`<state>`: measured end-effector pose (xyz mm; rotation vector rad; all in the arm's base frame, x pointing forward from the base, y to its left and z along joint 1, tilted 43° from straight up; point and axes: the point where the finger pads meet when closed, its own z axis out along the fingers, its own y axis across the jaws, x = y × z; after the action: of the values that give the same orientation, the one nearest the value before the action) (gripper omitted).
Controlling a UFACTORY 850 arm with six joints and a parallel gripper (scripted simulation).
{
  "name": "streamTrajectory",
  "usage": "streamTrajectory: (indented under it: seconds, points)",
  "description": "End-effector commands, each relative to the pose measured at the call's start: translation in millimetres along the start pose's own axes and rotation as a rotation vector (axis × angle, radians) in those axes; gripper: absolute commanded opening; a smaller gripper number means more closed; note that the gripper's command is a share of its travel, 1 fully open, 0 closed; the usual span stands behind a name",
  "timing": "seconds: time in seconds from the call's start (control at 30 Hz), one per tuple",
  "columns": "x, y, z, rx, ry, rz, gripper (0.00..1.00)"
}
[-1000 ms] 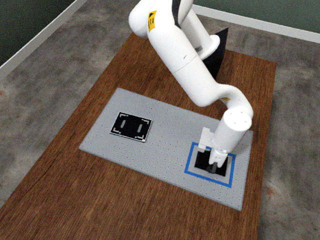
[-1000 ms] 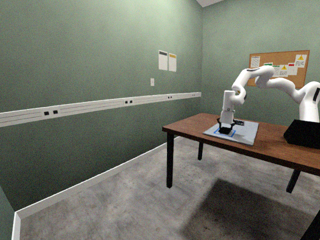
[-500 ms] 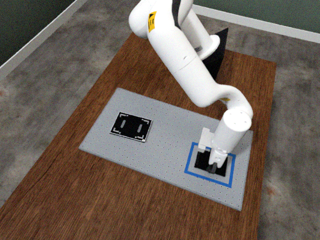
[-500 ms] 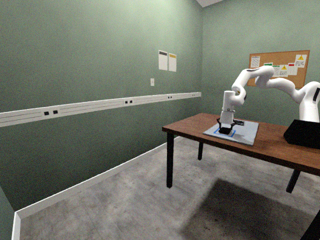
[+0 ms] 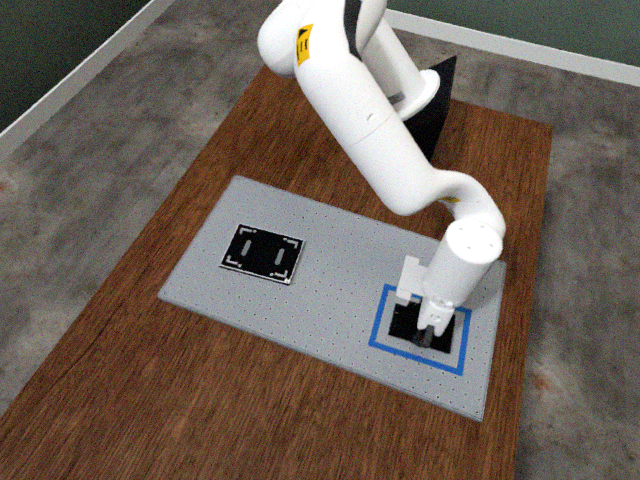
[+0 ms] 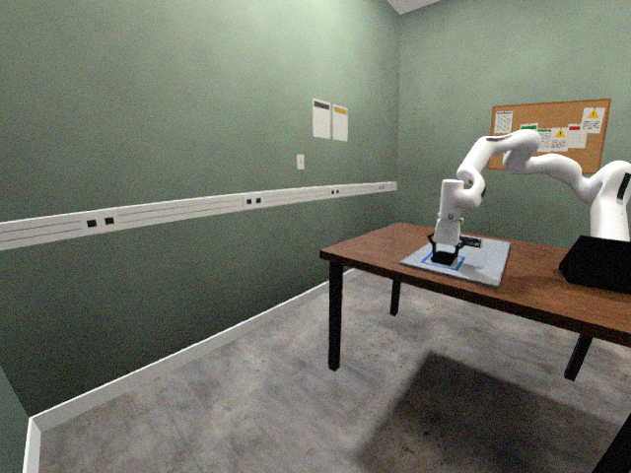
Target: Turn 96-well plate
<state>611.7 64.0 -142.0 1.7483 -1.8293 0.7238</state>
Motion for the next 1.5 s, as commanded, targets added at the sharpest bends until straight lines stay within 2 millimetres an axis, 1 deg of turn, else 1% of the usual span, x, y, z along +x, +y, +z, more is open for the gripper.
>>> streamTrajectory:
  seconds: [0.0, 1.03, 1.07, 1.47]
  points:
    - [-0.2, -0.7, -0.1, 0.002, -0.001, 0.001, 0.00]
    - [-0.2, -0.8, 4.0, 0.002, -0.001, 0.001, 0.00]
    - [-0.2, -0.8, 4.7, 0.002, -0.001, 0.001, 1.00]
    - [-0.2, -0.8, 4.7, 0.002, -0.001, 0.001, 1.00]
